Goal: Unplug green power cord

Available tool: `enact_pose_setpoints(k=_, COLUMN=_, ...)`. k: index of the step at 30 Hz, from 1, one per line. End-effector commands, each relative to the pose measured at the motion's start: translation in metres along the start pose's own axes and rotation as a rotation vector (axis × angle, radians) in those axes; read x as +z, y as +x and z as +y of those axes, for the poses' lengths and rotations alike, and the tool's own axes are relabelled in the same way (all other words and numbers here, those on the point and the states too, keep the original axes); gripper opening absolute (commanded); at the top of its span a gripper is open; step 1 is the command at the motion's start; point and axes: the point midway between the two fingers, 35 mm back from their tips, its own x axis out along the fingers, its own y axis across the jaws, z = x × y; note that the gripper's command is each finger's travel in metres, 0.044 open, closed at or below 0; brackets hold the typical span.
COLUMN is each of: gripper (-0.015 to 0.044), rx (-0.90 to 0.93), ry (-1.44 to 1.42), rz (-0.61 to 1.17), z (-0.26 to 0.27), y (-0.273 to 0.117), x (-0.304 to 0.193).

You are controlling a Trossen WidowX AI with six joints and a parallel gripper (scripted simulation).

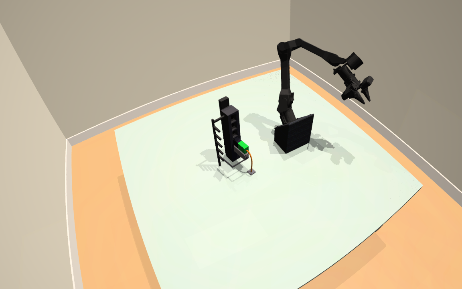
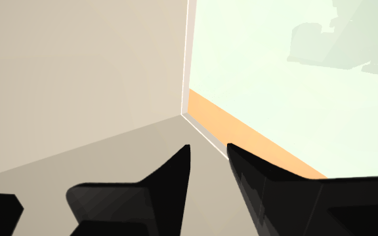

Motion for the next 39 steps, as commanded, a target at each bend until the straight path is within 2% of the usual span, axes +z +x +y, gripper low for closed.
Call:
enact_pose_setpoints(k=1, gripper=0.016, rx=-0.003, ry=-0.126, rz=-0.113, z=0.018, y=-0.007, x=0.061)
enact_pose_setpoints(k=6, gripper=0.016, rx=-0.062, ry=-0.282, rz=-0.257, z=0.033, y=-0.023, x=0.146)
enact_pose_setpoints(k=12, gripper=0.016, rx=-0.205, ry=-0.447, rz=-0.367, z=0.026, y=-0.047, x=0.238)
enact_pose_setpoints(k=20, gripper=0.016, rx=-0.458, ry=-0.656, rz=-0.356, z=-0.021, y=-0.084, x=0.345)
enact_pose_setpoints(k=29, gripper=0.016, rx=-0.752, ry=-0.893, rz=-0.151, z=-0.108, y=-0.134, x=0.431)
enact_pose_setpoints(k=39, gripper=0.016, rx=-0.888, ry=-1.166, rz=0.32, z=-0.229, y=-0.185, x=0.476)
